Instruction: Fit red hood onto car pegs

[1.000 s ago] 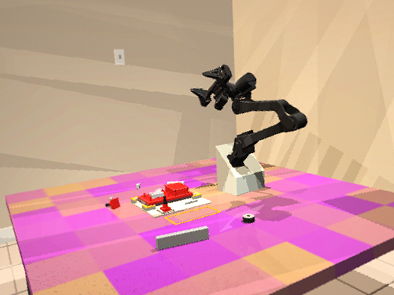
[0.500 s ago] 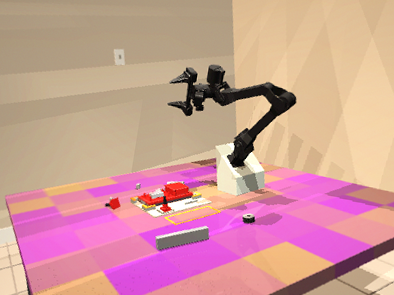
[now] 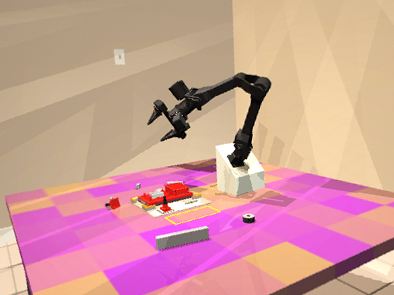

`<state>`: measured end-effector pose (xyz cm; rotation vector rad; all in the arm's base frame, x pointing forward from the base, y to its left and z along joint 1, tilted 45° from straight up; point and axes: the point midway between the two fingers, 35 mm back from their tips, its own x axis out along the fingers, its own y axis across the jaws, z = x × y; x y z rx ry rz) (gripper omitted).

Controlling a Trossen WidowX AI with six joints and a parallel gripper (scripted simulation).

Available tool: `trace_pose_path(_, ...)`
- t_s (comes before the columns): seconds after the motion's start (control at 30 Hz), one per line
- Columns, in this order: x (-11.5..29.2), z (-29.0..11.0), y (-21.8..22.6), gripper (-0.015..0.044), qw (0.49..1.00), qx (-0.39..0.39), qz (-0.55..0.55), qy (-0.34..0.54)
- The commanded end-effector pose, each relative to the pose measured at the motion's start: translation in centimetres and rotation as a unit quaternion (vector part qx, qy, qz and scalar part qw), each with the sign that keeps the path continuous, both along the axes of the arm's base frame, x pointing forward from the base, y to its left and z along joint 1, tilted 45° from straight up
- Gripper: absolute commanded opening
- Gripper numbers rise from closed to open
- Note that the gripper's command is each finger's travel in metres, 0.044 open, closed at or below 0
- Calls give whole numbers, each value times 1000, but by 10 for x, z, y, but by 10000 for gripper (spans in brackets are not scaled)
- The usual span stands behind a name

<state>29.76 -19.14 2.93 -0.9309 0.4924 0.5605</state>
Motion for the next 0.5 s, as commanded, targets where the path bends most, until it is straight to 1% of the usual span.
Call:
trace_pose_path(0.0, 0, -28, 23, 440, 996, 28, 47, 68)
trace_pose_path(0.23, -18, -72, 75, 440, 963, 88, 155, 201)
trace_pose_path(0.47, -48, -93, 125, 440, 895, 145, 275, 321)
